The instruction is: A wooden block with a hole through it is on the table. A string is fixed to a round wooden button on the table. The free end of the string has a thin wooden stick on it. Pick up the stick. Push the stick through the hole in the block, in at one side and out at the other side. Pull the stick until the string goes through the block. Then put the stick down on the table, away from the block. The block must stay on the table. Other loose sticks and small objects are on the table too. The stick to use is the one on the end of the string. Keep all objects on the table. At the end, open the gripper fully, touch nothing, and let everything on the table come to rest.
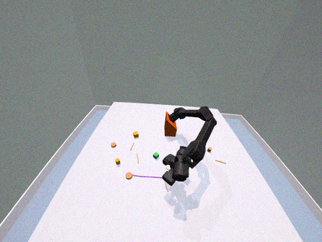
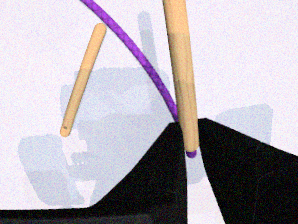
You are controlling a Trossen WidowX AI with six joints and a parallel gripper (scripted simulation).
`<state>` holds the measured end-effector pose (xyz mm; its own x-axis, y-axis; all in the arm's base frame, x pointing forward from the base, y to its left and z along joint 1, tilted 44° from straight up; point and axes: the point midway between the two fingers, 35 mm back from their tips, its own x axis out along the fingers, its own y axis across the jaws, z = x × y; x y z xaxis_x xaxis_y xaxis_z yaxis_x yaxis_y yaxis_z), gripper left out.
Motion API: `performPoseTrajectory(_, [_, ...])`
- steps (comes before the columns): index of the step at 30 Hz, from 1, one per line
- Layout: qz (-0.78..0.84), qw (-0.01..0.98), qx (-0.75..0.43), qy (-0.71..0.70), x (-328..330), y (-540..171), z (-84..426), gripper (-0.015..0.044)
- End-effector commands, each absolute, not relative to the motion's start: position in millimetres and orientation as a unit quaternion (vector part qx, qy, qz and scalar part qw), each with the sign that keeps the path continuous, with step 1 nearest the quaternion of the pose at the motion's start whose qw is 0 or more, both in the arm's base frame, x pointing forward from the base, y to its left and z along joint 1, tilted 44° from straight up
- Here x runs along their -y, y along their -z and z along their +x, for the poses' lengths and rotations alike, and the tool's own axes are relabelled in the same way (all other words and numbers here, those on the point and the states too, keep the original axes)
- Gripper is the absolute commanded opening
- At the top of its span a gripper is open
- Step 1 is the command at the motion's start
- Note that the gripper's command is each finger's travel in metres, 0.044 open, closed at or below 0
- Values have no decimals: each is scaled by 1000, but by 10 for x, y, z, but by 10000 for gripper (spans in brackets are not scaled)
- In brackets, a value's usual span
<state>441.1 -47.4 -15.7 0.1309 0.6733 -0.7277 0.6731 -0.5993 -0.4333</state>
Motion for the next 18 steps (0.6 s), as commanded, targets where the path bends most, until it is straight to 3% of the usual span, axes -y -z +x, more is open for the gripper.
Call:
performPoseTrajectory(1, [-755, 0, 447, -480, 453, 94, 4476, 0])
performPoseTrajectory(18, [-755, 0, 447, -480, 356, 124, 4441, 0])
